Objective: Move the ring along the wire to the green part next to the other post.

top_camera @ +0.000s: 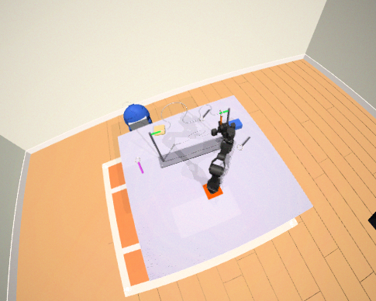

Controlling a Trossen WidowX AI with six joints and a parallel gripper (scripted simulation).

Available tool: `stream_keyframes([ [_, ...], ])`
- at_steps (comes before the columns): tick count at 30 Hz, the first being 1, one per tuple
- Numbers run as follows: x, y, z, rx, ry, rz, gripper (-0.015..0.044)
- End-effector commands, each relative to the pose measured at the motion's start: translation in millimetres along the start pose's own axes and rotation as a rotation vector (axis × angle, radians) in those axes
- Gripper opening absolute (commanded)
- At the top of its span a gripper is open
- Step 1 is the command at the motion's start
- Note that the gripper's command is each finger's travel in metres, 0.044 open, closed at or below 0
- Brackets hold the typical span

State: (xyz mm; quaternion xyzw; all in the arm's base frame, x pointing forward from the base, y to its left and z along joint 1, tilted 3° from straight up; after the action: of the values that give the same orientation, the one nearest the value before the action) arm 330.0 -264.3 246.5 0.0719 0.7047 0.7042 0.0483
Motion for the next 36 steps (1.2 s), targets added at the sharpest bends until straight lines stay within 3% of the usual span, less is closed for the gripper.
stream_keyframes([
  [1,0,6,-1,-0.005,-0.009,-0.002,-0.015],
  [36,0,6,11,-0.007,-0.008,-0.001,-0.015],
])
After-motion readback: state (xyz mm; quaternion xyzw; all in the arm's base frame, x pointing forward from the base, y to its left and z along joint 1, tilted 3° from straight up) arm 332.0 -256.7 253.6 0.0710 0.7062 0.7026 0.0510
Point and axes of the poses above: the point midway between the two fingers, 35 mm back from their tips, its own x axis back along the fingers, its own z axis across the jaws, y = z × x, the point moved 1 cm from there along x, back along the fingers, and after that the axes turned 1 degree about -x, right-handed, at the moved point
